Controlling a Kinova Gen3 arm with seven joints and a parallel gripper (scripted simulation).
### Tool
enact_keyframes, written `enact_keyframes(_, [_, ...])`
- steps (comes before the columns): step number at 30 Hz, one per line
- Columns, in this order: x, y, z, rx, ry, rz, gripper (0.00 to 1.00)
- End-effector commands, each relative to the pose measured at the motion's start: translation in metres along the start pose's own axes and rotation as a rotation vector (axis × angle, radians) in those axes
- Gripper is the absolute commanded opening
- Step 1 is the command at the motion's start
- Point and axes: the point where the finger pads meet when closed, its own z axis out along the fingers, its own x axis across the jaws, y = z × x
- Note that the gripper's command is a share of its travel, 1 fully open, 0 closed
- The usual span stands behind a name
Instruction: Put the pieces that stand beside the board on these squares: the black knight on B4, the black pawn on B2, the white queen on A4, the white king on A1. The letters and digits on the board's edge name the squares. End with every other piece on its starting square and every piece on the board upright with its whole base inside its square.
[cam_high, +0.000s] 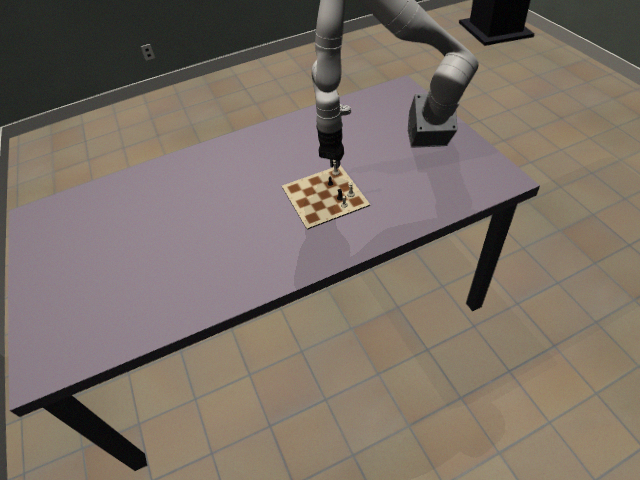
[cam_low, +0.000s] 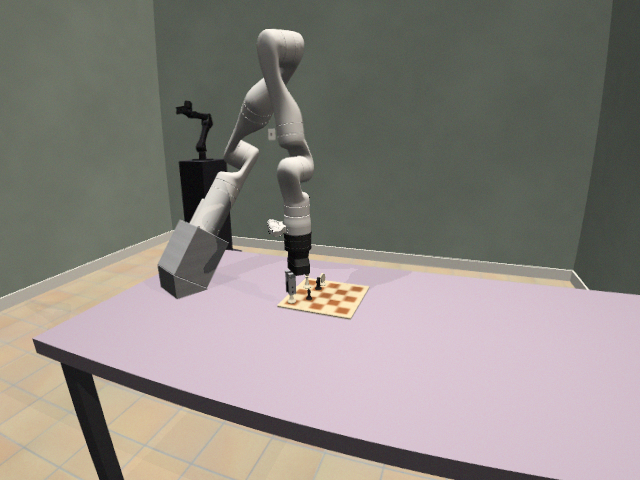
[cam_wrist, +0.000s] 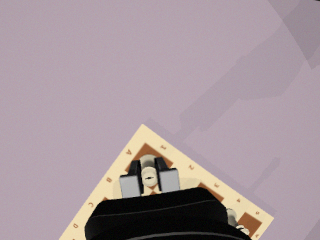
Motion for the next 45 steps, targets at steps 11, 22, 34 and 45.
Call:
enact_keyframes(11, [-0.0008, -0.0007, 0.001, 0.001, -0.003, -0.011, 0.0])
enact_keyframes(22, [-0.0008, -0.0007, 0.001, 0.001, -0.003, -0.011, 0.0])
enact_keyframes(34, [-0.0008, -0.0007, 0.001, 0.001, -0.003, -0.011, 0.48])
enact_keyframes(45, [-0.0008, -0.0007, 0.001, 0.001, -0.003, -0.011, 0.79])
